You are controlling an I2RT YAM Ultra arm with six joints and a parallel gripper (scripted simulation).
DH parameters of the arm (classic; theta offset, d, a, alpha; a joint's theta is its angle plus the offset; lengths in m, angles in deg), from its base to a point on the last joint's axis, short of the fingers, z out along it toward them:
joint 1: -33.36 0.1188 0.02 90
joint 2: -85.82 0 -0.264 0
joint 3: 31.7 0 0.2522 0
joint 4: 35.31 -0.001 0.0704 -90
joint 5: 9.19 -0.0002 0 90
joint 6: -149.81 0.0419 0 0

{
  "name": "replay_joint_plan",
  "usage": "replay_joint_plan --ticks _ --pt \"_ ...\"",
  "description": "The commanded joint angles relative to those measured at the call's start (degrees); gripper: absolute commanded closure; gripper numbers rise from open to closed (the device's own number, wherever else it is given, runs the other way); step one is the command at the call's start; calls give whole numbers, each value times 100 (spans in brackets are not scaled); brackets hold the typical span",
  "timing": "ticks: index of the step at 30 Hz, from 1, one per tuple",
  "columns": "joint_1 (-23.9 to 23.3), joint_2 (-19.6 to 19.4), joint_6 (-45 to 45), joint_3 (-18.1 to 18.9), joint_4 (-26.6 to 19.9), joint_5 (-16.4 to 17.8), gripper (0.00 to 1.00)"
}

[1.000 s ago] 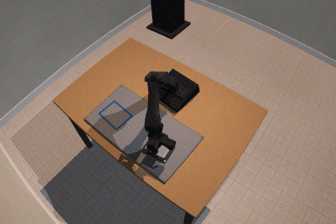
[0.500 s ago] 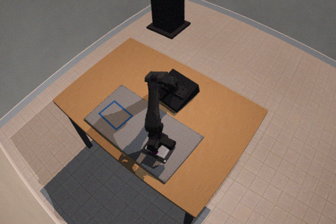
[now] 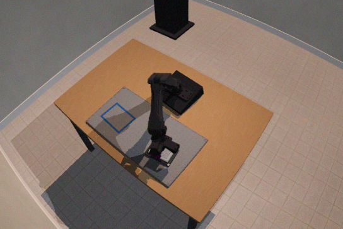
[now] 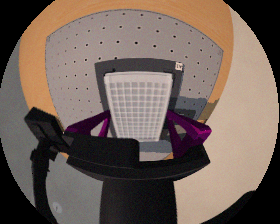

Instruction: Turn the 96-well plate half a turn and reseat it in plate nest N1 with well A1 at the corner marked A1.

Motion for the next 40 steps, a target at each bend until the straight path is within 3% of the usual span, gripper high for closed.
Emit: replay_joint_plan --ticks 1,15,20,29,40 --pt "4 49 -8 26 41 30 0" --pt "4 49 -8 25 42 30 0" --pt "84 290 46 229 -253 62 0" --pt "124 395 88 510 -645 51 0" --pt "121 408 85 484 -631 53 0"
